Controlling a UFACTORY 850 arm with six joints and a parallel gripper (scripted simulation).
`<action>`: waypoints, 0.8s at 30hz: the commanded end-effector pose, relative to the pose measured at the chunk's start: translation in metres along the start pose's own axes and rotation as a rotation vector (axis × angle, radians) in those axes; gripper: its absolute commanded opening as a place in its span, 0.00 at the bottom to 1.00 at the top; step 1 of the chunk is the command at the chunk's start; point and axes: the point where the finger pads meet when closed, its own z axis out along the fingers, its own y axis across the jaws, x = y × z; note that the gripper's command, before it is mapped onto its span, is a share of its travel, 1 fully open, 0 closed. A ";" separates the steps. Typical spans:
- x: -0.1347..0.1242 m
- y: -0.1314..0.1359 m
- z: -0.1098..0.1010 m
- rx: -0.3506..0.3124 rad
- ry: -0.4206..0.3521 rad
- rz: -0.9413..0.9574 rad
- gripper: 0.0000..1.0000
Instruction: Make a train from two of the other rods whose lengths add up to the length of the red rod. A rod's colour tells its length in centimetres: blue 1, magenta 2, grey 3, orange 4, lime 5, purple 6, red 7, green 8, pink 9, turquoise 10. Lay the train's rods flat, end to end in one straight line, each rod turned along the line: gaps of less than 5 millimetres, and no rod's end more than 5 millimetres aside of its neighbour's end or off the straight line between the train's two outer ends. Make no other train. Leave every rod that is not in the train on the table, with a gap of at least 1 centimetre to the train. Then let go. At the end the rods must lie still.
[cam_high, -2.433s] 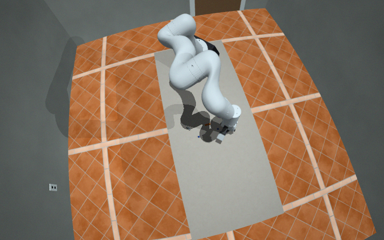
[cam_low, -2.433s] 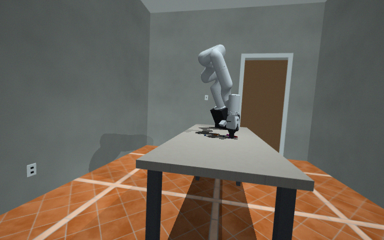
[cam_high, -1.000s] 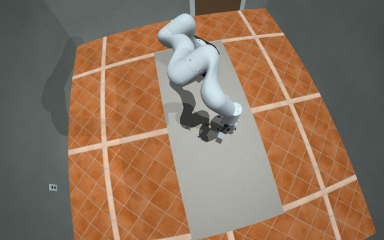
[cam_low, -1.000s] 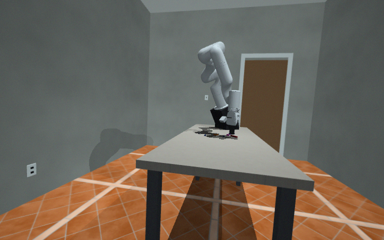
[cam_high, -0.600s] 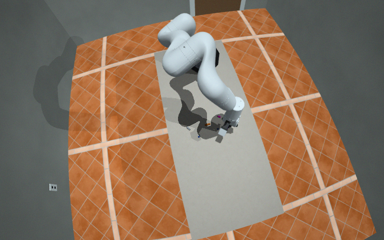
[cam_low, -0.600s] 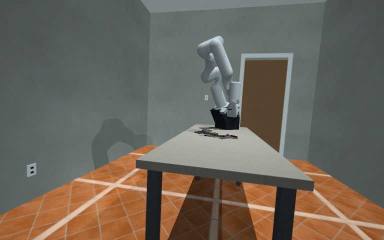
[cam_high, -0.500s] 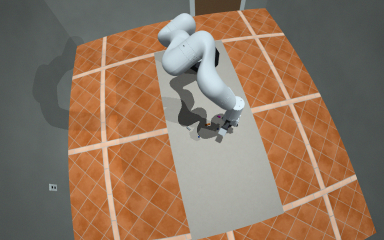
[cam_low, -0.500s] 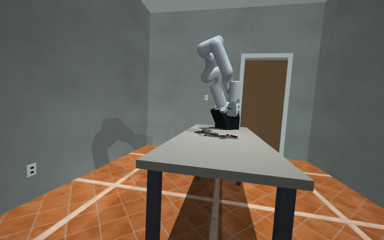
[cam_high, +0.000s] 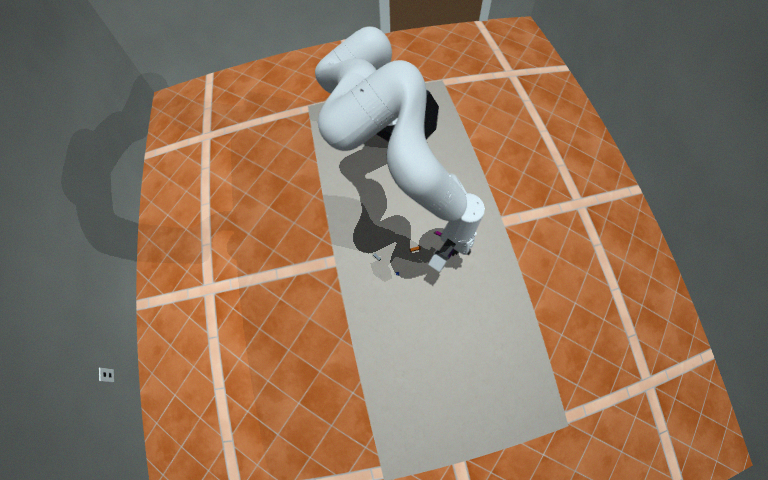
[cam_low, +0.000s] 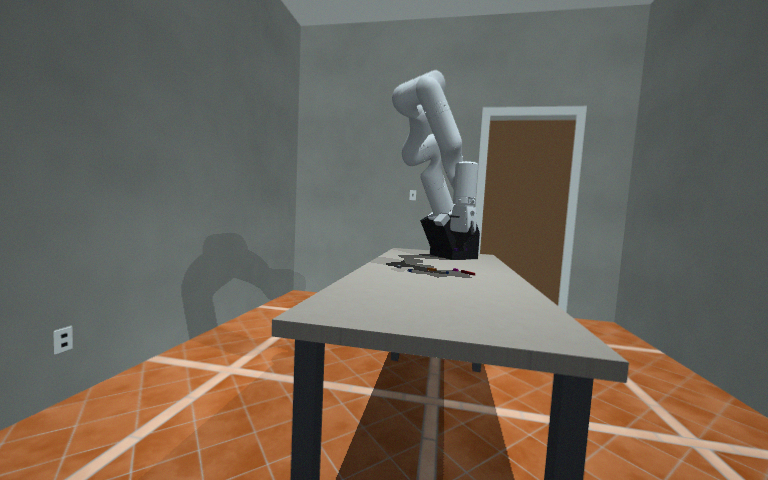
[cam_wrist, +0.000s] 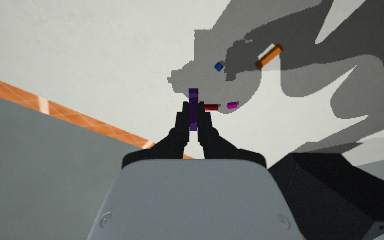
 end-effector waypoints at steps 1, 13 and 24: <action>0.015 0.016 -0.001 0.010 0.006 0.167 0.04; 0.041 0.054 -0.001 0.011 0.003 0.522 0.04; 0.050 0.068 -0.001 0.011 0.001 0.653 0.04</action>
